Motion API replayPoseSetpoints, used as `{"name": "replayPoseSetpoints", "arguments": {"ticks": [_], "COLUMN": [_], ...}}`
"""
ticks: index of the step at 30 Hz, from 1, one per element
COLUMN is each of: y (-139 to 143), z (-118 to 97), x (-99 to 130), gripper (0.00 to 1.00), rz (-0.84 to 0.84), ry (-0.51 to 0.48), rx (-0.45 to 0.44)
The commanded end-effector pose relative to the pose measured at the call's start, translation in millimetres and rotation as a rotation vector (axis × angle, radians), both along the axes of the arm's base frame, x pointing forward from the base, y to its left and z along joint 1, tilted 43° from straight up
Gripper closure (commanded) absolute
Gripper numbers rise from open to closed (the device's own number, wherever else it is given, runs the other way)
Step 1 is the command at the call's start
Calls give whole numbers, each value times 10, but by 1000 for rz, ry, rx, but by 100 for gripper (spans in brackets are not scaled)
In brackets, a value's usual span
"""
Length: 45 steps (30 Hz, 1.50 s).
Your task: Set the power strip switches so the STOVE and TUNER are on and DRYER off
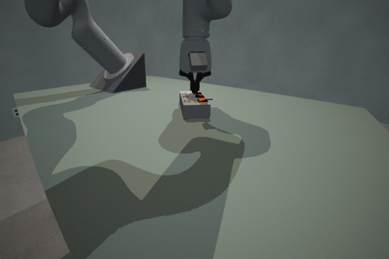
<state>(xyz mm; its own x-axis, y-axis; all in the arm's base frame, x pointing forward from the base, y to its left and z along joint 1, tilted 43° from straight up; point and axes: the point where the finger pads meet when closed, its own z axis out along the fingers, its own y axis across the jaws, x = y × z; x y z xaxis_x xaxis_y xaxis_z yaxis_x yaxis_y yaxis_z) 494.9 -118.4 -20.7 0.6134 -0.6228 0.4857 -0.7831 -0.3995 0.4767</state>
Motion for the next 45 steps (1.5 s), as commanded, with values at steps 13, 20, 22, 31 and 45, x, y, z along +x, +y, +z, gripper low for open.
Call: {"name": "replayPoseSetpoints", "arguments": {"ticks": [13,20,22,31,45], "y": [206,261,261,261,283], "z": [223,284,284,284,308], "x": [36,44,44,44,48], "gripper": [100,100,100,100,0], "rz": [0,0,0,0,0], "ry": [-1,-1,-1,-1,-1], "rx": [1,1,1,1,1]}}
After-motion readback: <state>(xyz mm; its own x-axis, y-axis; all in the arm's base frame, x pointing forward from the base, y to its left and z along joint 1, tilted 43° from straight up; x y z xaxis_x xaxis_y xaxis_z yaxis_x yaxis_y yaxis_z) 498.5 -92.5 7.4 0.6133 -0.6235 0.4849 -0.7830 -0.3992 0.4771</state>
